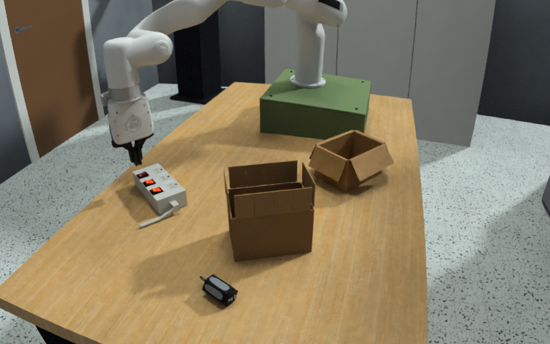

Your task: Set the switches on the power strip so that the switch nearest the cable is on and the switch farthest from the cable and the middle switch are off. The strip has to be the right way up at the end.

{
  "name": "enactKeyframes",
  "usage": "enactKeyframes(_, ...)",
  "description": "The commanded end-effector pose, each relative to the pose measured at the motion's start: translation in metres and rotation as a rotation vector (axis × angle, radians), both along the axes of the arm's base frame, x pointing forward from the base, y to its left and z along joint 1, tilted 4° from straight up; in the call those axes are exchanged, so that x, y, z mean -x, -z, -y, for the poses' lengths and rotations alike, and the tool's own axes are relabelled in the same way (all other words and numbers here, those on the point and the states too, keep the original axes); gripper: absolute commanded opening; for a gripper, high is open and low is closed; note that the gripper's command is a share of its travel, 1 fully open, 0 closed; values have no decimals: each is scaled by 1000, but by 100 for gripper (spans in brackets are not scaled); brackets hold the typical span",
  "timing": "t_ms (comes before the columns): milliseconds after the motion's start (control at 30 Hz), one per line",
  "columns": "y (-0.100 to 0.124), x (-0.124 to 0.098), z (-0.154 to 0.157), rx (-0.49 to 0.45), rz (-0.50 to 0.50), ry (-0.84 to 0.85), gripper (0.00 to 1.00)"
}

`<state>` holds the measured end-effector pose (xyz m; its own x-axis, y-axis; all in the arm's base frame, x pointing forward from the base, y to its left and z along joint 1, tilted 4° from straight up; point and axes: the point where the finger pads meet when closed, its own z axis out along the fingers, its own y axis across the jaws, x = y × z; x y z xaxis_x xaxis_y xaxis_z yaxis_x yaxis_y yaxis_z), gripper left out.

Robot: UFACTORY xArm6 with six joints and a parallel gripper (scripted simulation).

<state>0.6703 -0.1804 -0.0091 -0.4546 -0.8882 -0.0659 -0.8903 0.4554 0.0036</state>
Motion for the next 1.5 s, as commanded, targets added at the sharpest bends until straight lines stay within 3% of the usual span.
enactKeyframes(0, -4, -3, -2, 2, 6, 0, 0)
enactKeyframes(200, -20, -19, -39, 2, 6, 0, 0)
enactKeyframes(1467, -20, -19, -40, 2, 6, 0, 0)
